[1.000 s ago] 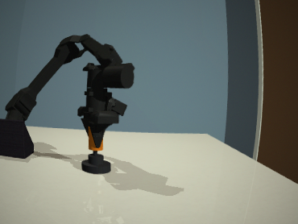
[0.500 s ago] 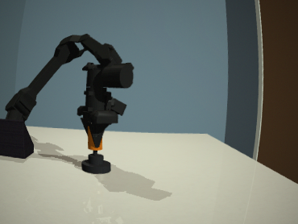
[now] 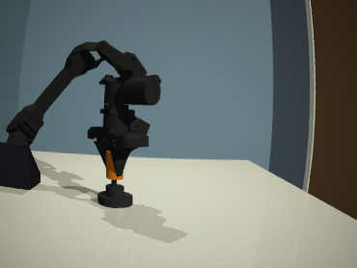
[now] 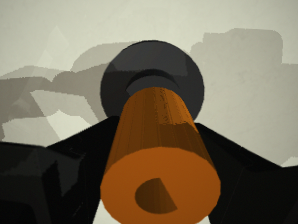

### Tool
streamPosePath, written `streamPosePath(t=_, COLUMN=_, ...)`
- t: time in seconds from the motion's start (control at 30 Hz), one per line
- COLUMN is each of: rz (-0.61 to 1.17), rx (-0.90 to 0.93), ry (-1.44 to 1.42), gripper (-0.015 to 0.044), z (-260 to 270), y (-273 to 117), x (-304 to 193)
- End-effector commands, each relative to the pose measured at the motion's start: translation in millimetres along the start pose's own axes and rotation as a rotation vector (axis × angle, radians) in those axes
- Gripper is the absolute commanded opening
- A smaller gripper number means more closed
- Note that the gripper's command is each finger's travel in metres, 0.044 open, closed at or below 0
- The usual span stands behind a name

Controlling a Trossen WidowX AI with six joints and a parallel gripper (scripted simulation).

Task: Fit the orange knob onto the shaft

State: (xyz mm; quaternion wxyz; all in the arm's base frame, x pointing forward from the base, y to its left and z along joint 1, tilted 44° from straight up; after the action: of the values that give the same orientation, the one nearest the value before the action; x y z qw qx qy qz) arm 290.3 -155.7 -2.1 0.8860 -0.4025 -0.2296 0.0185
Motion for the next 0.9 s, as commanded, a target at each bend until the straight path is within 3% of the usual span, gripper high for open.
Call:
streamPosePath(t=0.0, rz=0.001, rx=-0.001, ry=-0.010, gripper=0.0000, z=0.6, y=0.2, x=-0.8)
streamPosePath(t=0.87, rz=0.001, rx=-0.001, ry=-0.035, gripper=0.0000, z=0.9, y=2.9, x=-0.2)
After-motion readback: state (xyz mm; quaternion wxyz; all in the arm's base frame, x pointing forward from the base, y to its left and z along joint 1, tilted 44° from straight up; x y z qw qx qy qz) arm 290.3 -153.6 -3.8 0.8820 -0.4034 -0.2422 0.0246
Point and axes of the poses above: the point midway between the two fingers, 35 mm back from their tips, its own y axis out along the fingers, its own z axis across the jaws, x = y × z, the point moved 4 cm from there along -y, back along the fingers, and after that the axes turned 3 degrees about y, right-handed, at the moved point
